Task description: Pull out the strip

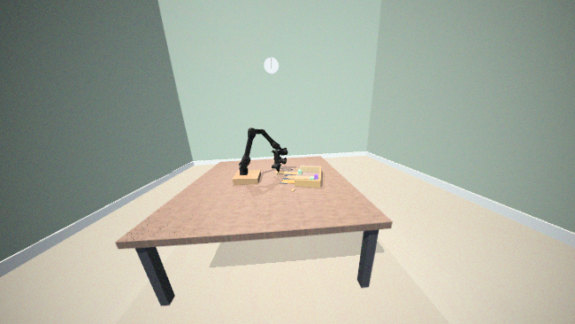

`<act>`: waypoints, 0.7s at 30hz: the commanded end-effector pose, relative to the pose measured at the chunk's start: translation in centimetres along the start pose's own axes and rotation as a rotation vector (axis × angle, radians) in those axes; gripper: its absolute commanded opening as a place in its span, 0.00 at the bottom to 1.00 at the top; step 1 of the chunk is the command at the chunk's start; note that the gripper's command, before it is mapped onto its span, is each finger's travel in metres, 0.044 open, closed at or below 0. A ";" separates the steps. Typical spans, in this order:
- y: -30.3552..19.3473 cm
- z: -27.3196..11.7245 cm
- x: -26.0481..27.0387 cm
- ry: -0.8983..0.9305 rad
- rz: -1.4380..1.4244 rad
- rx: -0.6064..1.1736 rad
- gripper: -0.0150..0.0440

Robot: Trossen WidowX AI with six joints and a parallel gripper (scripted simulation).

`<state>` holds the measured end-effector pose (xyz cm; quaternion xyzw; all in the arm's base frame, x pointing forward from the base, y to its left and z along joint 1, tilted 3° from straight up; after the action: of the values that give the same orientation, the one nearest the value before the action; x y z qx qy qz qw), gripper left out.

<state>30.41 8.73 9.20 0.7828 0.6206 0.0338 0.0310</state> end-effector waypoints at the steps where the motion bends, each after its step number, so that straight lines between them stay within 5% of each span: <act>1: -1.1 0.5 0.1 -0.006 -0.004 0.025 0.25; 21: -4.0 0.4 0.6 -0.005 -0.004 0.028 0.25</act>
<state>27.66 10.02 8.99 0.7828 0.6206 0.0344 0.0298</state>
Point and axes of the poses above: the point midway between the two fingers, 35 mm back from their tips, its own z axis out along the fingers, its own x axis across the jaws, y = z × x, the point moved 9 cm from there along -z, back along the fingers, and after that the axes turned 11 degrees about -z, right-handed, at the moved point
